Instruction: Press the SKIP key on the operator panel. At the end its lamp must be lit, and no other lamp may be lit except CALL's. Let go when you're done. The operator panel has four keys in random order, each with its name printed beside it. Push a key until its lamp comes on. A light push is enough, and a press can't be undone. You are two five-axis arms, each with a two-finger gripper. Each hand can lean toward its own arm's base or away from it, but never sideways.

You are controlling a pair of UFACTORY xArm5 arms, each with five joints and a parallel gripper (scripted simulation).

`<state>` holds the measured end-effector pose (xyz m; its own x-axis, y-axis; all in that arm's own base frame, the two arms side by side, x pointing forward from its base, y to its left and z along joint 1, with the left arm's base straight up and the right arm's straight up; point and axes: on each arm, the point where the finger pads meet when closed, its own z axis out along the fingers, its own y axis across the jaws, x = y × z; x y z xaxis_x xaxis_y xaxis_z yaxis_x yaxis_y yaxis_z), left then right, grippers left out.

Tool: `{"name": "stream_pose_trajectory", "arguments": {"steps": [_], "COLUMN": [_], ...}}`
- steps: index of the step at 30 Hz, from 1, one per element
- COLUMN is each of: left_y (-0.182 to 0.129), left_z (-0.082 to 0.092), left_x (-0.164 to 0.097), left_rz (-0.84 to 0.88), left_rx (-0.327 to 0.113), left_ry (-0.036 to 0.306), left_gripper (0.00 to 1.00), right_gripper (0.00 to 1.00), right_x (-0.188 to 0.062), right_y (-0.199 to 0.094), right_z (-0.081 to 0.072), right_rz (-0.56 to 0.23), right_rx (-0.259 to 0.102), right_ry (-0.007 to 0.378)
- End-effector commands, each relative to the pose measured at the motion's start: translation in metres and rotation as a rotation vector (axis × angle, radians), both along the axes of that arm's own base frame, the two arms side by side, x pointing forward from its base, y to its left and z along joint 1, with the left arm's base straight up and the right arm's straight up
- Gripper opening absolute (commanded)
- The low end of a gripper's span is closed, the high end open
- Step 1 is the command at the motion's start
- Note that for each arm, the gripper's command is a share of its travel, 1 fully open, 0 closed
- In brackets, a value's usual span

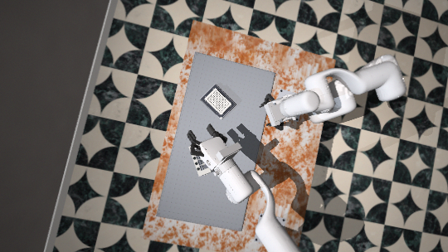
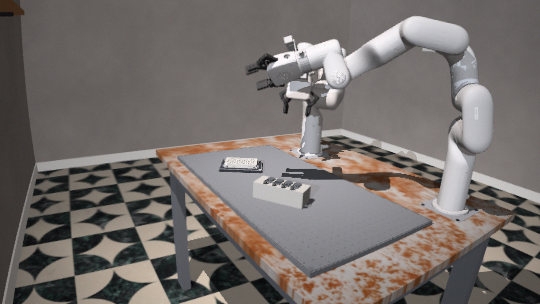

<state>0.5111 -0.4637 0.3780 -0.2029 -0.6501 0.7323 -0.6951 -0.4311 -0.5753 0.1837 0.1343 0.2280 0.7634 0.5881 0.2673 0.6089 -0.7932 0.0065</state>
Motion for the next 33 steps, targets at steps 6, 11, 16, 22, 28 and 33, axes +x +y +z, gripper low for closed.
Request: {"name": "stream_pose_trajectory", "arguments": {"steps": [6,11,16,22,28,33], "left_y": [0.001,0.002,0.003,0.004,0.007,0.01], "left_z": [0.004,0.006,0.008,0.01,0.013,0.015], "left_x": [-0.001,-0.002,-0.003,-0.005,-0.008,-0.011], "left_rz": [0.004,0.008,0.011,0.017,0.026,0.033], "left_rx": [0.002,0.007,0.012,0.02,0.03,0.038], "left_ry": [0.016,0.035,0.054,0.081,0.118,0.146], "left_gripper": [1.0,1.0,1.0,1.0,1.0,1.0], "right_gripper": [1.0,1.0,1.0,1.0,1.0,1.0], "right_x": [0.0,0.0,0.0,0.0,0.0,0.0], "right_y": [0.0,0.0,0.0,0.0,0.0,0.0], "right_z": [0.001,0.001,0.001,0.001,0.001,0.001], "right_rz": [0.0,0.0,0.0,0.0,0.0,0.0], "right_rx": [0.002,0.002,0.002,0.002,0.002,0.002], "right_ry": [-0.003,-0.003,-0.003,-0.003,-0.003,-0.003]}}
